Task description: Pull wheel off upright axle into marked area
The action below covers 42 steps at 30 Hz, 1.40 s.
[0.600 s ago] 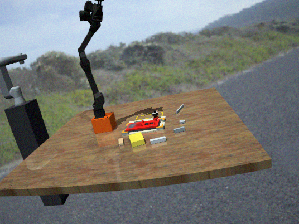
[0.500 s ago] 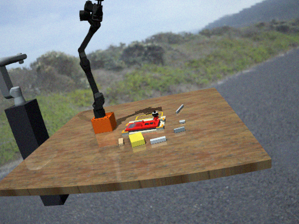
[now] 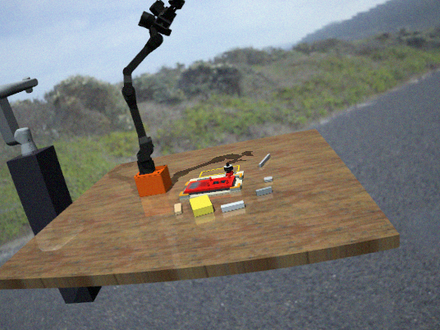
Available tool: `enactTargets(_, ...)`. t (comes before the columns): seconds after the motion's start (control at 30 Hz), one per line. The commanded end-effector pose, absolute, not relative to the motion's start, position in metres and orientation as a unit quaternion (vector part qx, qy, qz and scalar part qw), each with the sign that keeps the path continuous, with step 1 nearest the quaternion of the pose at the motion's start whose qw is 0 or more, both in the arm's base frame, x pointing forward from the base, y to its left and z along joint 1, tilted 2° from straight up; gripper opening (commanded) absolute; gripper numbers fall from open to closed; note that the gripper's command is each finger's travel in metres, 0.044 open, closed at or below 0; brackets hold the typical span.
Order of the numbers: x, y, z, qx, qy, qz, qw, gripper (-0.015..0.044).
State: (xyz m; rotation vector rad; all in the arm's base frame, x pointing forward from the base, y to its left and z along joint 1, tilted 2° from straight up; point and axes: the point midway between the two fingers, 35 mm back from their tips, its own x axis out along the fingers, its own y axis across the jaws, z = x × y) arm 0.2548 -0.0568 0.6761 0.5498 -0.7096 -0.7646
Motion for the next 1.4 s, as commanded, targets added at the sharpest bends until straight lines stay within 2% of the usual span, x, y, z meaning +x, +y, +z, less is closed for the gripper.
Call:
enactTargets(0.0, 0.285, -0.049, 0.662, 0.218, -0.308, -0.356, 0.855, 0.03)
enactTargets(0.37, 0.386, -0.018, 0.587, 0.077, -0.171, -0.3, 0.935, 0.03)
enactTargets(0.77, 0.465, 0.002, 0.452, -0.03, 0.037, -0.214, 0.976, 0.03)
enactTargets(1.07, 0.484, 0.008, 0.332, -0.066, 0.215, -0.146, 0.963, 0.03)
enactTargets(1.37, 0.463, 0.01, 0.216, -0.062, 0.398, -0.084, 0.911, 0.03)
